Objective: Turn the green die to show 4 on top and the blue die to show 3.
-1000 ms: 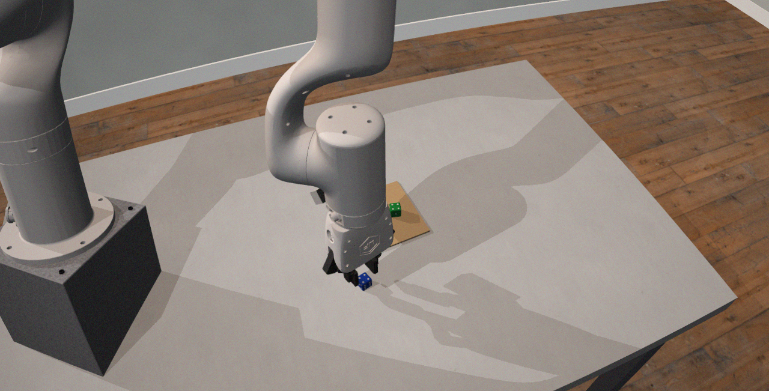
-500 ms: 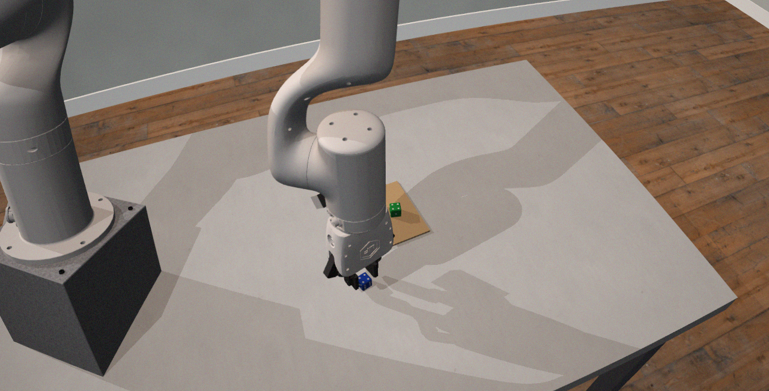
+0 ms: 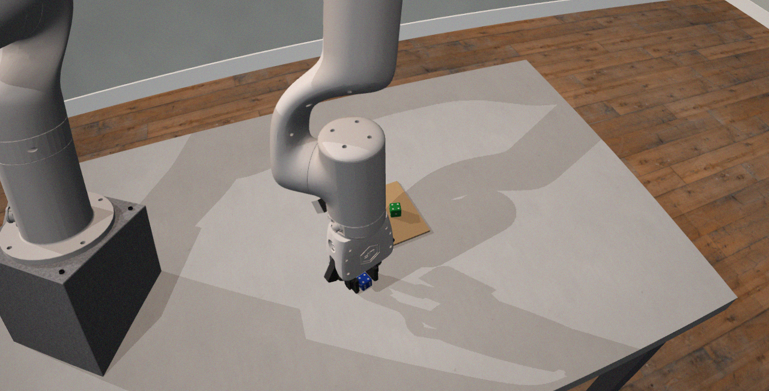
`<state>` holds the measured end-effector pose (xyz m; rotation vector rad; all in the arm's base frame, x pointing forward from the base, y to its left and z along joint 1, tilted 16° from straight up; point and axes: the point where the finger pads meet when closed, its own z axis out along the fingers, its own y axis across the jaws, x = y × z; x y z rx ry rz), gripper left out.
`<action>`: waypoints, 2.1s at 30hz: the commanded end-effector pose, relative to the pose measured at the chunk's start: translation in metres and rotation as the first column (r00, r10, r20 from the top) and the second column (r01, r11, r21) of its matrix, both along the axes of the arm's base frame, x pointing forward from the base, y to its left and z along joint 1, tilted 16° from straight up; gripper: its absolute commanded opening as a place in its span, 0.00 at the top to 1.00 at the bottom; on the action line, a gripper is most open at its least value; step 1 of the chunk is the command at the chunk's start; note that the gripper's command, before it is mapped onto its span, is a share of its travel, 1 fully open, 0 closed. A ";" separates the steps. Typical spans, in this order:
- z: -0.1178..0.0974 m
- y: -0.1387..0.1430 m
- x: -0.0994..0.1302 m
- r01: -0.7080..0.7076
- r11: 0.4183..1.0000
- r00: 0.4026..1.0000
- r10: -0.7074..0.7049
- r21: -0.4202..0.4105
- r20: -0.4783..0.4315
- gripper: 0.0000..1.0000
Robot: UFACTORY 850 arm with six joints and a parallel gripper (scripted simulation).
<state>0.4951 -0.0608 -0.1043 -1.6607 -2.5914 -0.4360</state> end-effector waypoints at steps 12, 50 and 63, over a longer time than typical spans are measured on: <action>0.000 0.000 0.001 0.000 1.000 1.000 0.000 0.000 0.002 0.64; 0.000 0.000 0.001 0.000 1.000 1.000 0.000 0.000 0.002 0.85; 0.000 0.000 0.001 0.000 1.000 1.000 0.000 0.000 0.002 0.85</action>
